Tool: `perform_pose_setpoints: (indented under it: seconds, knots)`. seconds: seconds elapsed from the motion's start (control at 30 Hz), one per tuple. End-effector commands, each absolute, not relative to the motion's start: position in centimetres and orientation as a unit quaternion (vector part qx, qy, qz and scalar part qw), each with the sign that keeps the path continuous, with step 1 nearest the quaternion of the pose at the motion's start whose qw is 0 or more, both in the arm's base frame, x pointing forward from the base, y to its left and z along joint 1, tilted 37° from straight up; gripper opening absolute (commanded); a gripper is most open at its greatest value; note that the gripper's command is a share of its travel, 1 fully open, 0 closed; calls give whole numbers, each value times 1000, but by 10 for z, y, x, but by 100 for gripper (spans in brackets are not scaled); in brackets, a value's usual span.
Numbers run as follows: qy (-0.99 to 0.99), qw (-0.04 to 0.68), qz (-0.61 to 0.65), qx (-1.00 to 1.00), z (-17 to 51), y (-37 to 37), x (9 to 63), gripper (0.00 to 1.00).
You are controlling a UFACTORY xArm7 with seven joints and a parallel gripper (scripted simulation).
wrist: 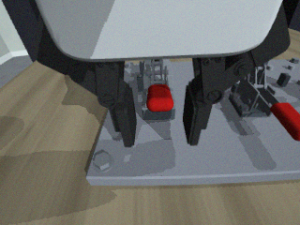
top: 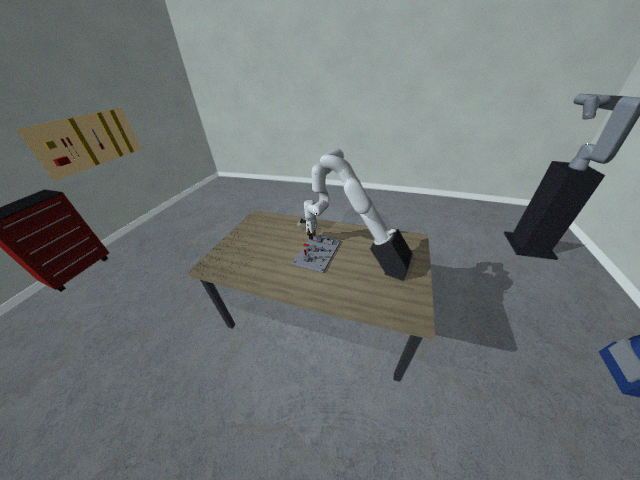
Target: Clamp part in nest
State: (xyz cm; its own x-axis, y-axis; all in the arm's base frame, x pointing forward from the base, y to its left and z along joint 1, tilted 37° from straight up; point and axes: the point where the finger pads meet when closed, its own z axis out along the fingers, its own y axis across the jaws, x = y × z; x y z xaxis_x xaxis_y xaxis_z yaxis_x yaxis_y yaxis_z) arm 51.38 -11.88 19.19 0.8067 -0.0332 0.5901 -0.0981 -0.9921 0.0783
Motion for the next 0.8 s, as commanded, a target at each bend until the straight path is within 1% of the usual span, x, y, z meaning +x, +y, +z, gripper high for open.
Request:
perform_pose_setpoints:
  seconds: [0.0,0.77]
  knots:
    - [-35,53,310,948,194,-119,514,47]
    - [-35,53,310,948,241,-112,480,47]
